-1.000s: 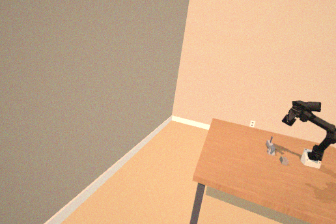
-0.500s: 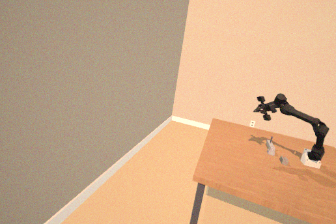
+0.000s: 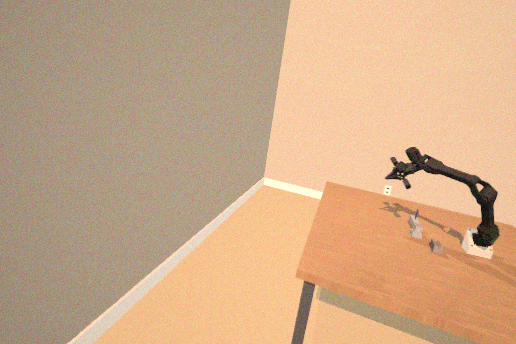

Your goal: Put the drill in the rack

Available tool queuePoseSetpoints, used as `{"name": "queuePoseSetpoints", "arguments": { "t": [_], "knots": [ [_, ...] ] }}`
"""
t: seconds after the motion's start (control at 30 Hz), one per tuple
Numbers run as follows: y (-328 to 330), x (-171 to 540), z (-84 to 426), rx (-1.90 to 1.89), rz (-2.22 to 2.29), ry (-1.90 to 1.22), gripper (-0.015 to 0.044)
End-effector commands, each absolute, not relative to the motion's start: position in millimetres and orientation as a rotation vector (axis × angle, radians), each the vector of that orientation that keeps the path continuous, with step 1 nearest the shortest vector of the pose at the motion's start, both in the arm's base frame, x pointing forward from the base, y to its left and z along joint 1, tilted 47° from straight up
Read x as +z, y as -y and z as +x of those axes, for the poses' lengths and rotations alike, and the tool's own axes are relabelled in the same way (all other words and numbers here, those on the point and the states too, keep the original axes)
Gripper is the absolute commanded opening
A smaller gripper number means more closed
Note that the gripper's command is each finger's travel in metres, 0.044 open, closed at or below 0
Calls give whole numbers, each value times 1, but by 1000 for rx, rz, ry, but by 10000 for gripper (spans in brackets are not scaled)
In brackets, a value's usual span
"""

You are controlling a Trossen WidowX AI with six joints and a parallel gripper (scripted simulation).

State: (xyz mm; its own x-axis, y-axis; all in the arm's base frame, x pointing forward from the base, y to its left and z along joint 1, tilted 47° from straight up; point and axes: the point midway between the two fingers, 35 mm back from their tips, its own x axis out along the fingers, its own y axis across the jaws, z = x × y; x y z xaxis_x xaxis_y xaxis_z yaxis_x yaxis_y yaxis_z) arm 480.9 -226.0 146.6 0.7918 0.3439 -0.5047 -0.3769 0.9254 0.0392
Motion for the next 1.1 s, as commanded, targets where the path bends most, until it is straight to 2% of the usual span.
{"name": "queuePoseSetpoints", "arguments": {
  "t": [0.0,0.27,0.5,1.07],
  "knots": [
    [228,89,449,379,85,-727,0],
    [207,0,353,406,445,-1166,0],
    [172,-25,272,512,744,-1479,0],
    [160,-34,269,516,752,-1486,0]
  ]
}}
